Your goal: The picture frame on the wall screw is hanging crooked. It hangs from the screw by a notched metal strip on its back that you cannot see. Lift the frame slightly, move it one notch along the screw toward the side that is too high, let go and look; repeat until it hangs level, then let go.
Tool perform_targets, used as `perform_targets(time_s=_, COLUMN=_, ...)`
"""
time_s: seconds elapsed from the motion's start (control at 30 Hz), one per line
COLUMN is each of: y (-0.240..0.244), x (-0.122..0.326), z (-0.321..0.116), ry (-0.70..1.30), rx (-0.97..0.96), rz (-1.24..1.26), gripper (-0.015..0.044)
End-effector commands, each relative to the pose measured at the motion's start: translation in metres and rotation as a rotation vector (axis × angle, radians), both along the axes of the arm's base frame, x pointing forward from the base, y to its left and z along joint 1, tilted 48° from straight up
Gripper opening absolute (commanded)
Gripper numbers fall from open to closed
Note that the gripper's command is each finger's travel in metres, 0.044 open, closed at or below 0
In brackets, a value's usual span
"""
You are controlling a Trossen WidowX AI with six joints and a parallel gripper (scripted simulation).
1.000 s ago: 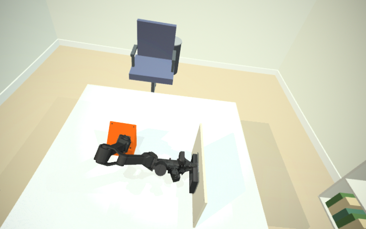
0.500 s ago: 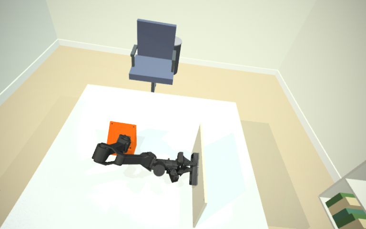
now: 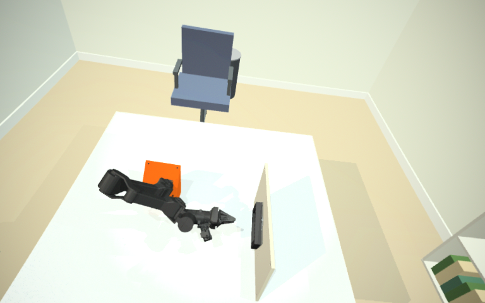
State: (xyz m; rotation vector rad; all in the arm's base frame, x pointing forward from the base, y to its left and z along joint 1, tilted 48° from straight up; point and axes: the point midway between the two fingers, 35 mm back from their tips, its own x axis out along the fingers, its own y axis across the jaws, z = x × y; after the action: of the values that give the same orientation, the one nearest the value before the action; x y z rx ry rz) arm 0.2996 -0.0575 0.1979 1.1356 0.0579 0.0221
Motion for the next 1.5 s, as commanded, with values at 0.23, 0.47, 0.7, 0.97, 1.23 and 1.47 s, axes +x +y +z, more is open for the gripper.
perform_targets(time_s=0.23, y=0.005, x=-0.056, z=0.027, ry=-0.003, rx=0.004, rz=0.0, gripper=0.026)
perform_targets(time_s=0.47, y=0.022, x=-0.098, z=0.028, ry=0.001, rx=0.018, rz=0.0, gripper=0.026)
perform_targets(time_s=0.7, y=0.025, x=-0.102, z=0.027, ry=0.002, rx=0.019, rz=0.0, gripper=0.026)
perform_targets(time_s=0.97, y=0.025, x=-0.102, z=0.027, ry=0.002, rx=0.019, rz=0.0, gripper=0.026)
perform_targets(time_s=1.23, y=0.025, x=-0.102, z=0.027, ry=0.002, rx=0.019, rz=0.0, gripper=0.026)
perform_targets(time_s=1.47, y=0.025, x=-0.102, z=0.027, ry=0.002, rx=0.019, rz=0.0, gripper=0.026)
